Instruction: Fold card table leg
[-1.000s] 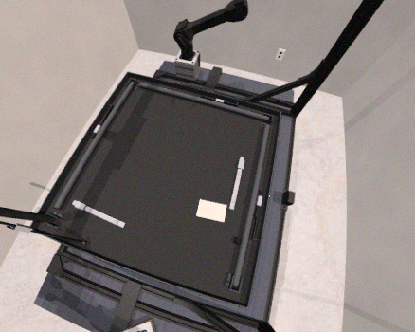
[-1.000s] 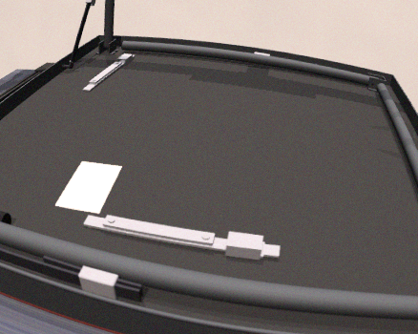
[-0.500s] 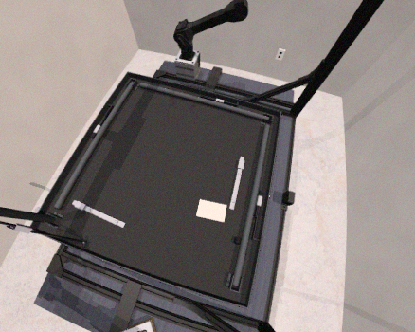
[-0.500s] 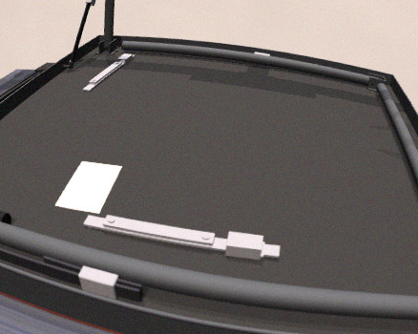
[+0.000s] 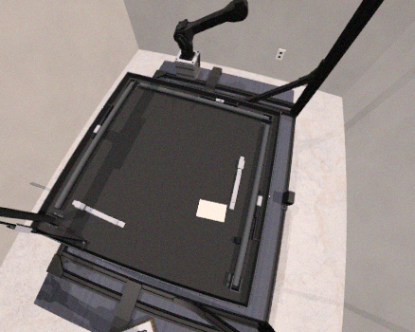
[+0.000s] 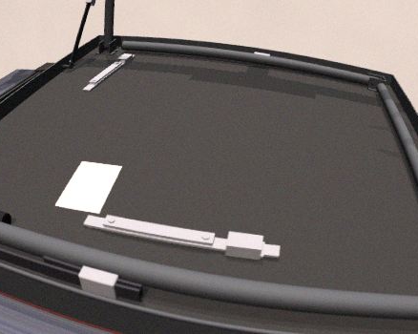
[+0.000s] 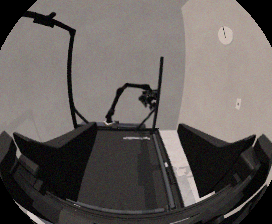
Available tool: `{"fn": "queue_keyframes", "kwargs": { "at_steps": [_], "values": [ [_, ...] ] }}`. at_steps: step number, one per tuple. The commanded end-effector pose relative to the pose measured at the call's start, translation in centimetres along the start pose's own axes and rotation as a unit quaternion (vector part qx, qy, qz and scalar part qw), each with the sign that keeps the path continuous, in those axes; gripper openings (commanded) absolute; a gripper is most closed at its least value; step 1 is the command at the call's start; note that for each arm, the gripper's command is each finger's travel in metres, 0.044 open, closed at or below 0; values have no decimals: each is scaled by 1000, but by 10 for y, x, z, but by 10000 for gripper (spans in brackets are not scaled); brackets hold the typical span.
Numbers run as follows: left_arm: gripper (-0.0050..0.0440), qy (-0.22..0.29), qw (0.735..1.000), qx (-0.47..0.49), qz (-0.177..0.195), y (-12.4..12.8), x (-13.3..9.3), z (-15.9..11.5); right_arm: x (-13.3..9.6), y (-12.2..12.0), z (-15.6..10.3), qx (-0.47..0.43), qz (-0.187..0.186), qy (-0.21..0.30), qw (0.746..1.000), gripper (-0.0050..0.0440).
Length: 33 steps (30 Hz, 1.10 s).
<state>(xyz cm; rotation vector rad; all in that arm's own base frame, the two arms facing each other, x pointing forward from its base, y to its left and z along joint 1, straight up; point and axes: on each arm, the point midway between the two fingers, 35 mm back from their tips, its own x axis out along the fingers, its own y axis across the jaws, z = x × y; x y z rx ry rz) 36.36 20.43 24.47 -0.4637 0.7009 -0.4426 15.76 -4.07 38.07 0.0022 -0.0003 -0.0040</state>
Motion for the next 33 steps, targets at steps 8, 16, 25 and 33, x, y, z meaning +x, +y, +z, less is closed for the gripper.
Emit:
{"fn": "queue_keyframes", "kwargs": {
  "at_steps": [8, 16, 25, 33],
  "values": [
    [290, -7, 1000, 0, 4, 13, 10, -30, 0, 1, 0, -1, 2, 0, 1000, 400],
    [290, -6, 1000, 2, 4, 14, 20, -29, 0, 1, 0, -1, 2, 0, 1000, 400],
    [290, -5, 1000, 4, 4, 15, 31, -29, 0, 1, 0, -1, 2, 0, 1000, 400],
    [290, -4, 1000, 6, 4, 15, 44, -29, 0, 1, 0, -1, 2, 0, 1000, 400]
  ]
}}
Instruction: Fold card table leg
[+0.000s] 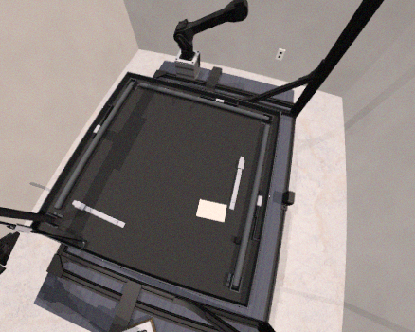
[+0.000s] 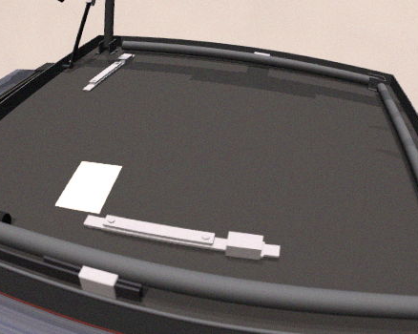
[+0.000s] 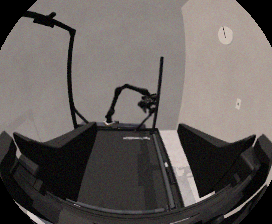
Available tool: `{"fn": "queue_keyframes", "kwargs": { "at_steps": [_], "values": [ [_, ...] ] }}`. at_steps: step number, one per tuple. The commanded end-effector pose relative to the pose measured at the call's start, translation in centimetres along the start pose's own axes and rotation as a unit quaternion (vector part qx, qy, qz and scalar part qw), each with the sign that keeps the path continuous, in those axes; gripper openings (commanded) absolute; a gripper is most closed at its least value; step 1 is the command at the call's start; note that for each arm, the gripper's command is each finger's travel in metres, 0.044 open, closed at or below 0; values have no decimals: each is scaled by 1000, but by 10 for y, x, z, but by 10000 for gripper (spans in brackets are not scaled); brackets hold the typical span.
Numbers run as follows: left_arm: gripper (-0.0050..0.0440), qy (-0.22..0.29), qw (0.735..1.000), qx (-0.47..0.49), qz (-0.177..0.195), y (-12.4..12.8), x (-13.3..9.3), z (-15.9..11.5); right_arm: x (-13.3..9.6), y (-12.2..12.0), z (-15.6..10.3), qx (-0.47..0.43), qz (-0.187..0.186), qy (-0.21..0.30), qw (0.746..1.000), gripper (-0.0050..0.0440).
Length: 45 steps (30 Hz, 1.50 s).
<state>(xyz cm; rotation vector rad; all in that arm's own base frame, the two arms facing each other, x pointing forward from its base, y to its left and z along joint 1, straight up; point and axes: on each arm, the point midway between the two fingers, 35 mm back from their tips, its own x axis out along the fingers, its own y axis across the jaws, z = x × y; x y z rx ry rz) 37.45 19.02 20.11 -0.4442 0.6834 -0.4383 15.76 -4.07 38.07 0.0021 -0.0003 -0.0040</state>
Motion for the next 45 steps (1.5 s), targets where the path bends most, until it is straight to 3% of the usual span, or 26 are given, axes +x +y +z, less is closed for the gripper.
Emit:
{"fn": "queue_keyframes", "kwargs": {
  "at_steps": [1, 44, 45],
  "values": [
    [290, 3, 1000, -4, 0, 0, 9, -3, 0, 1, 0, -1, 2, 0, 1000, 400],
    [290, 0, 1000, -10, 0, -1, 59, -4, 0, 1, 0, -1, 2, 0, 1000, 400],
    [266, 0, 1000, -10, 0, -1, 59, -4, 0, 1, 0, -1, 2, 0, 1000, 400]
  ]
}}
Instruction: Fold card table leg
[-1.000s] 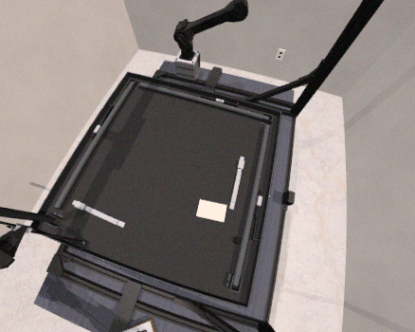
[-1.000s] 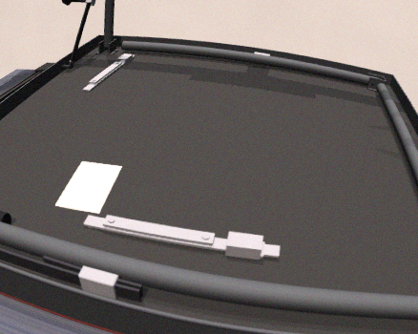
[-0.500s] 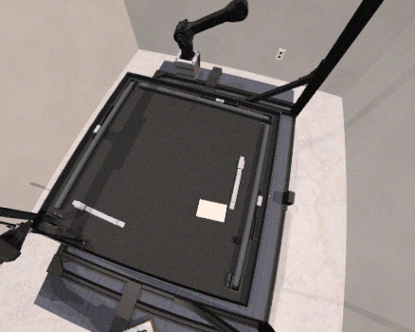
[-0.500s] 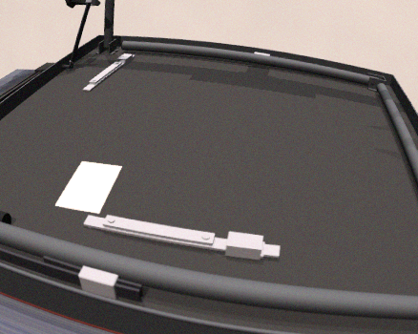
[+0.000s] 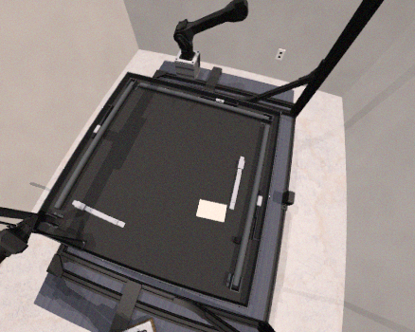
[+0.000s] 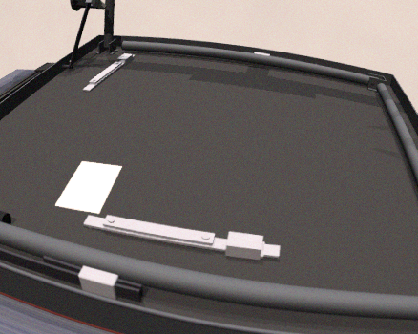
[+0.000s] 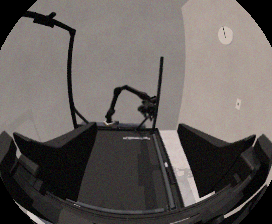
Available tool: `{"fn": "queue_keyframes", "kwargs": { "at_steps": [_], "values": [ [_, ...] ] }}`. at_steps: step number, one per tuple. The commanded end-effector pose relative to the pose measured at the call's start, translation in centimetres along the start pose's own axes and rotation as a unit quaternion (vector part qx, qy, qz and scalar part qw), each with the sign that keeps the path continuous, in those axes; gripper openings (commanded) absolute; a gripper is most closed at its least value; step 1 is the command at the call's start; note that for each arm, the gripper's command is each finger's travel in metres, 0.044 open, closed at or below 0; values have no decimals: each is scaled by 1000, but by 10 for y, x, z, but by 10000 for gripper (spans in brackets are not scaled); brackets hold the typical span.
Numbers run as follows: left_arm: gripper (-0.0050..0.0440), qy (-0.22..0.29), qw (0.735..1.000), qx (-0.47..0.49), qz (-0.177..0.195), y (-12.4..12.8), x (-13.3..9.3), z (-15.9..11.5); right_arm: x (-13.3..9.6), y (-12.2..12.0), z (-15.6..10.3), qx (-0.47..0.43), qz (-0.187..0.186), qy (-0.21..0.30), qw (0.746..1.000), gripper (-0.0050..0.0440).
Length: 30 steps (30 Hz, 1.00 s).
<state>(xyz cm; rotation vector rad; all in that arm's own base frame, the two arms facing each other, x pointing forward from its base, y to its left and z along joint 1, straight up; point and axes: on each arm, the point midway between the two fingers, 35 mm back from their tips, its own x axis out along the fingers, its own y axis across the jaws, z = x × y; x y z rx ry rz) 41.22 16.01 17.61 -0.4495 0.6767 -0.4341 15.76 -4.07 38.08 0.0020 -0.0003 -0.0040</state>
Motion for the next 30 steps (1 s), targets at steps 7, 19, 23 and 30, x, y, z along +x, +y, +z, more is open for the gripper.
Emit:
{"fn": "queue_keyframes", "kwargs": {
  "at_steps": [7, 19, 23, 30],
  "values": [
    [163, 4, 1000, -8, 0, 1, 4, -5, 0, 1, 0, -1, 2, 0, 1000, 400],
    [97, 4, 1000, -8, 0, 1, 4, -5, 0, 1, 0, -1, 2, 0, 1000, 400],
    [70, 4, 1000, -8, 0, 1, 4, -5, 0, 1, 0, -1, 2, 0, 1000, 400],
    [0, 4, 1000, -8, 0, 1, 6, -10, 0, 1, 0, -1, 2, 0, 1000, 400]
  ]
}}
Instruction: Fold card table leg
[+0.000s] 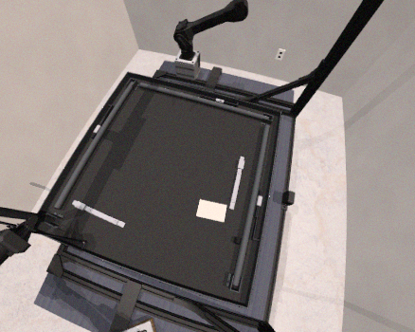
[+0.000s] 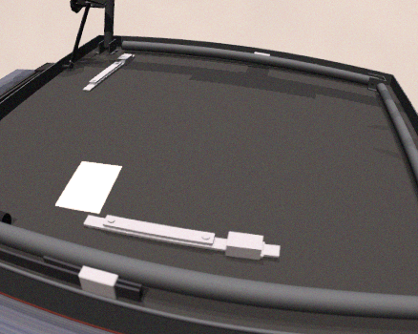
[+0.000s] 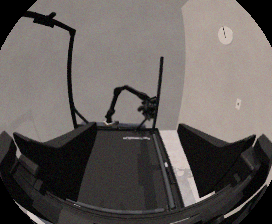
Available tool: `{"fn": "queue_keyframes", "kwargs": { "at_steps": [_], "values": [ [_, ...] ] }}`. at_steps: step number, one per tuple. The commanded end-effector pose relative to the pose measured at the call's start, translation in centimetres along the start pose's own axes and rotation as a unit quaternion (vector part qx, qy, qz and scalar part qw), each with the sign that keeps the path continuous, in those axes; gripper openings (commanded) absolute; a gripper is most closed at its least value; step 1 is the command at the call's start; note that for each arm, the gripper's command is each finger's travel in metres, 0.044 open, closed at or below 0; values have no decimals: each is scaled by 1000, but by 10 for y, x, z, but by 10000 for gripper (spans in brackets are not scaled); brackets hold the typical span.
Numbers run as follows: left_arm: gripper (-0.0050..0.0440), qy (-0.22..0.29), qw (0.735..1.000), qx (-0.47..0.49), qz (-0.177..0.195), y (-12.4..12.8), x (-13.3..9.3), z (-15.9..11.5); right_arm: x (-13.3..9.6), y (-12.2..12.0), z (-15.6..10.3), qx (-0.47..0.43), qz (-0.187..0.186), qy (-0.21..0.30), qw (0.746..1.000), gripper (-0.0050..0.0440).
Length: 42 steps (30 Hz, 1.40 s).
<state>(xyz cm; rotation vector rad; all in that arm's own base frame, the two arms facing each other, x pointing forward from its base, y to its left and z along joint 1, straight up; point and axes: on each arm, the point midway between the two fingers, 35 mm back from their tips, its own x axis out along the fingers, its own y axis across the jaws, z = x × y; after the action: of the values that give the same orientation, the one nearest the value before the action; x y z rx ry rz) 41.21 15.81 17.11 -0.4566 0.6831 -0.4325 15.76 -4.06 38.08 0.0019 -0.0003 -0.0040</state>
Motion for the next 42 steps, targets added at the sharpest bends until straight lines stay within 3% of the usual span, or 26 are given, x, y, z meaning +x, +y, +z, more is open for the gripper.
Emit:
{"fn": "queue_keyframes", "kwargs": {
  "at_steps": [1, 18, 42],
  "values": [
    [0, 2, 1000, -4, 0, 0, 4, -8, 0, 1, 0, -1, 2, 0, 1000, 400],
    [0, 2, 1000, -4, 0, 0, 17, -39, 0, 1, 0, -1, 2, 0, 1000, 400],
    [0, 2, 1000, -4, 0, 0, 18, -40, 0, 1, 0, -1, 2, 0, 1000, 400]
  ]
}}
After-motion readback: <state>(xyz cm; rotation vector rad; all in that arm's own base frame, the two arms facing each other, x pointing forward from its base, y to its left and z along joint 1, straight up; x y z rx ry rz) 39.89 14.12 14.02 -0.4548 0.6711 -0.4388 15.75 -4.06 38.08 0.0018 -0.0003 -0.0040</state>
